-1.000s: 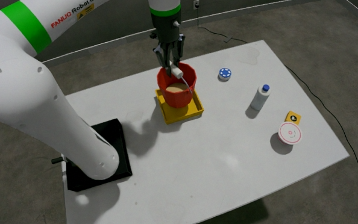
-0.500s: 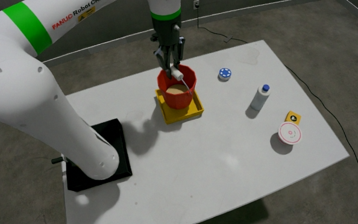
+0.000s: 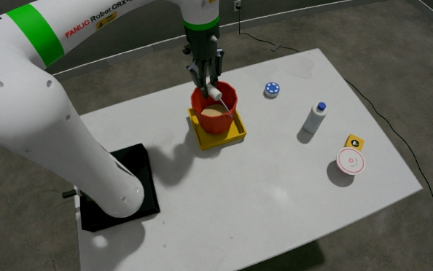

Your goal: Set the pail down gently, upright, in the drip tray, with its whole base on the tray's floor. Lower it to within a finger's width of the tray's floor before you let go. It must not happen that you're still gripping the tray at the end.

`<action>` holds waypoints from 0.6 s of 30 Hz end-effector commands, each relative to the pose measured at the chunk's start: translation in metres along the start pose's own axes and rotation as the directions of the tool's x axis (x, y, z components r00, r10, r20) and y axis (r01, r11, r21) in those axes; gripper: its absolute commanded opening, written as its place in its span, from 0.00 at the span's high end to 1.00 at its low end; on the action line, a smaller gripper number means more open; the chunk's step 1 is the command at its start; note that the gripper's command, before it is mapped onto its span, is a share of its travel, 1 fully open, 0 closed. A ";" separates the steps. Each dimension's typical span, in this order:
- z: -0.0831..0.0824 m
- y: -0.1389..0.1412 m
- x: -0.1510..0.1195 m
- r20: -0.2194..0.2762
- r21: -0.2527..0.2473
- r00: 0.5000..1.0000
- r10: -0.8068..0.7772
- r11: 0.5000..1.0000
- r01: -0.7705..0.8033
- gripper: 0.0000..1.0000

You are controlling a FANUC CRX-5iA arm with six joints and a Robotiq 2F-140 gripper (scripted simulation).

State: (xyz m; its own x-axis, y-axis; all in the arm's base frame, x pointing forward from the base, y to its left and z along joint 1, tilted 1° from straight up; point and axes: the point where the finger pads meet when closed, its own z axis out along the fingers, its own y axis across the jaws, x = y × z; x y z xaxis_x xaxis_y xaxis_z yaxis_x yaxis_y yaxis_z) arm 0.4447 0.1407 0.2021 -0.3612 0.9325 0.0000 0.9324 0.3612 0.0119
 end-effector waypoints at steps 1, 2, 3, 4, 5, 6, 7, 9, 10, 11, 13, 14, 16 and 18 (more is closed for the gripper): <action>0.003 0.000 0.000 0.000 -0.002 1.000 0.000 1.000 0.000 0.90; 0.004 0.000 0.000 0.000 -0.002 1.000 0.000 1.000 0.000 0.90; 0.005 0.000 0.000 0.000 -0.002 1.000 0.000 1.000 0.000 0.90; 0.007 0.000 0.000 0.000 -0.002 1.000 0.000 1.000 0.000 0.90; 0.008 0.000 0.000 0.000 -0.002 1.000 0.000 1.000 0.000 0.90; 0.009 0.000 0.000 0.000 -0.002 1.000 0.000 1.000 0.000 0.90; 0.011 0.000 0.000 0.000 -0.002 1.000 0.000 1.000 0.000 0.90; 0.013 0.000 0.000 0.000 -0.002 1.000 0.000 1.000 0.000 0.90; 0.013 0.000 0.000 0.000 -0.002 1.000 0.000 1.000 0.000 0.90; 0.013 0.000 0.000 0.000 -0.002 1.000 0.000 1.000 0.000 0.90; 0.016 0.000 0.000 0.000 -0.002 1.000 0.000 1.000 0.000 0.90; 0.017 0.000 0.000 0.000 -0.002 1.000 0.000 1.000 0.000 0.90; 0.020 0.000 0.000 0.000 -0.002 1.000 0.000 1.000 0.000 0.90; 0.022 0.000 0.000 0.000 -0.002 1.000 0.000 1.000 0.000 0.90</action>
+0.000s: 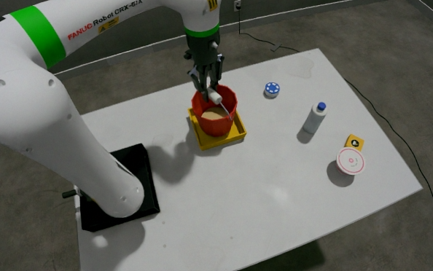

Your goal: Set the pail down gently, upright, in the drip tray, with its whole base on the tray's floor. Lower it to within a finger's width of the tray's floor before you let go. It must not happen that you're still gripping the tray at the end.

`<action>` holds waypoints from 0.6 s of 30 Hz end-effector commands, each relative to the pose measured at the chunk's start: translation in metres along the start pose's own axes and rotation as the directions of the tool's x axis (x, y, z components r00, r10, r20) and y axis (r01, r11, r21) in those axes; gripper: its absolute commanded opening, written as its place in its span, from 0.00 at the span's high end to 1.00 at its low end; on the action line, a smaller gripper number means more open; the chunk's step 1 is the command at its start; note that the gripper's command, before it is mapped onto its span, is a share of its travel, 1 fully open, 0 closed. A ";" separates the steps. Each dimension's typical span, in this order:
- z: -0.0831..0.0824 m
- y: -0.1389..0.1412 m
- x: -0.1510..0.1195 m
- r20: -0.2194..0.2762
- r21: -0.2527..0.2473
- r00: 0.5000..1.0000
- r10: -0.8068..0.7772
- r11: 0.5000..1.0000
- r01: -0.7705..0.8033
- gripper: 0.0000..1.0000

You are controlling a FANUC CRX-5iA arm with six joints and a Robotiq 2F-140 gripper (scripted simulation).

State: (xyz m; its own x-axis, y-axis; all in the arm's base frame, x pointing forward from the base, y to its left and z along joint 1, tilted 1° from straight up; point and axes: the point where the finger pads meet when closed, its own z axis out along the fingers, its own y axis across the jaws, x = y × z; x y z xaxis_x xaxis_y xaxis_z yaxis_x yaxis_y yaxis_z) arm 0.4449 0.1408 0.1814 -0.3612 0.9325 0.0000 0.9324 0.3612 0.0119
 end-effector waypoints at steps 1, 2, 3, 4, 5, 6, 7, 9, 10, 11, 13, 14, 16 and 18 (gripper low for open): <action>0.002 0.000 0.000 0.000 -0.002 1.000 0.000 1.000 0.000 0.90; 0.003 0.000 0.000 0.000 -0.002 1.000 0.000 1.000 0.000 0.90; 0.004 0.000 0.000 0.000 -0.002 1.000 0.000 1.000 0.000 0.90; 0.006 0.000 0.000 0.000 -0.002 1.000 0.000 1.000 0.000 0.90; 0.007 0.000 0.000 0.000 -0.002 1.000 0.000 1.000 0.000 0.90; 0.008 0.000 0.000 0.000 -0.002 1.000 0.000 1.000 0.000 0.90; 0.009 0.000 0.000 0.000 -0.002 1.000 0.000 1.000 0.000 0.90; 0.009 0.000 0.000 0.000 -0.002 1.000 0.000 1.000 0.000 0.90; 0.009 0.000 0.000 0.000 -0.002 1.000 0.000 1.000 0.000 0.90; 0.010 0.000 0.000 0.000 -0.002 1.000 0.000 1.000 0.000 0.90; 0.012 0.000 0.000 0.000 -0.002 1.000 0.000 1.000 0.000 0.90; 0.013 0.001 0.000 0.000 -0.002 1.000 0.000 1.000 0.000 0.90; 0.014 0.001 0.000 0.000 -0.002 1.000 0.000 1.000 0.000 0.90; 0.016 0.001 0.000 0.000 -0.002 1.000 0.000 1.000 0.000 0.90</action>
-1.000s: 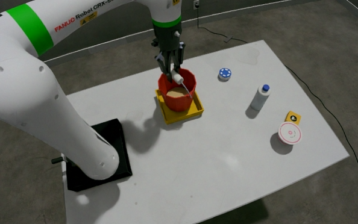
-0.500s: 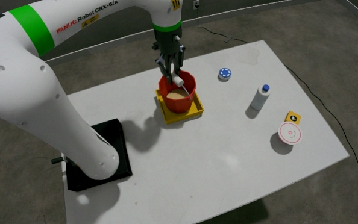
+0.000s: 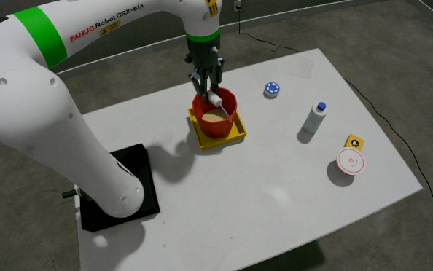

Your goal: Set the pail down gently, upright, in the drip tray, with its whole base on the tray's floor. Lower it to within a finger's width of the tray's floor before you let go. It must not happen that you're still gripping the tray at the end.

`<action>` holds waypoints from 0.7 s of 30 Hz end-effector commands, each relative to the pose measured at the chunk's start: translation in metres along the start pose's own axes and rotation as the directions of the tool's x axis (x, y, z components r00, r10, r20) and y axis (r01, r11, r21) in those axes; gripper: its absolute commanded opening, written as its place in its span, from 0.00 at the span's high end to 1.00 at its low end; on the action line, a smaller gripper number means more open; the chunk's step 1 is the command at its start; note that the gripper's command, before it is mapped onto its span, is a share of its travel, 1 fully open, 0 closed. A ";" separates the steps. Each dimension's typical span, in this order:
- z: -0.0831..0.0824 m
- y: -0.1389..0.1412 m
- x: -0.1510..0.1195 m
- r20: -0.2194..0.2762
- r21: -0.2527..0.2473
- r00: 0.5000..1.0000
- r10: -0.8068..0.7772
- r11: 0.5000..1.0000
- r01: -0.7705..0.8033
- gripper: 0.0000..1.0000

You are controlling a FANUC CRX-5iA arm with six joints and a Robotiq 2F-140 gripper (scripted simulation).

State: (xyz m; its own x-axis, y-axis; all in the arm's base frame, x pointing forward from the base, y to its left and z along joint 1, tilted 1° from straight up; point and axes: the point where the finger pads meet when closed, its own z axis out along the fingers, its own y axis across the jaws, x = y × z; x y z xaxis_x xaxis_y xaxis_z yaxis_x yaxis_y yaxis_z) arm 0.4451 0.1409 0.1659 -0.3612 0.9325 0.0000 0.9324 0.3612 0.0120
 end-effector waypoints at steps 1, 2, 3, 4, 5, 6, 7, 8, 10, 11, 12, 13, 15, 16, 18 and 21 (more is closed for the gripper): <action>0.001 0.000 0.000 0.000 -0.002 1.000 0.000 1.000 0.000 0.90; 0.001 0.000 0.000 0.000 -0.002 1.000 0.000 1.000 0.000 0.90; 0.002 0.000 0.000 0.000 -0.002 1.000 0.000 1.000 0.000 0.90; 0.003 0.000 0.000 0.000 -0.002 1.000 0.000 1.000 0.000 0.90; 0.003 0.000 0.000 0.000 -0.002 1.000 0.000 1.000 0.000 0.90; 0.003 0.000 0.000 0.000 -0.002 1.000 0.000 1.000 0.000 0.90; 0.004 0.000 0.000 0.000 -0.002 1.000 0.000 1.000 0.000 0.90; 0.004 0.000 0.000 0.000 -0.002 1.000 0.000 1.000 0.000 0.90; 0.004 0.000 0.000 0.000 -0.002 1.000 0.000 1.000 0.000 0.90; 0.005 0.000 0.000 0.000 -0.002 1.000 0.000 1.000 0.000 0.90; 0.005 0.000 0.000 0.000 -0.002 1.000 0.000 1.000 0.000 0.90; 0.005 0.000 0.000 0.000 -0.002 1.000 0.000 1.000 0.000 0.90; 0.006 0.000 0.000 0.000 -0.002 1.000 0.000 1.000 0.000 0.90; 0.006 0.000 0.000 0.000 -0.002 1.000 0.000 1.000 0.000 0.90; 0.006 0.000 0.000 0.000 -0.002 1.000 0.000 1.000 0.000 0.90; 0.006 0.000 0.000 0.000 -0.002 1.000 0.000 1.000 0.000 0.90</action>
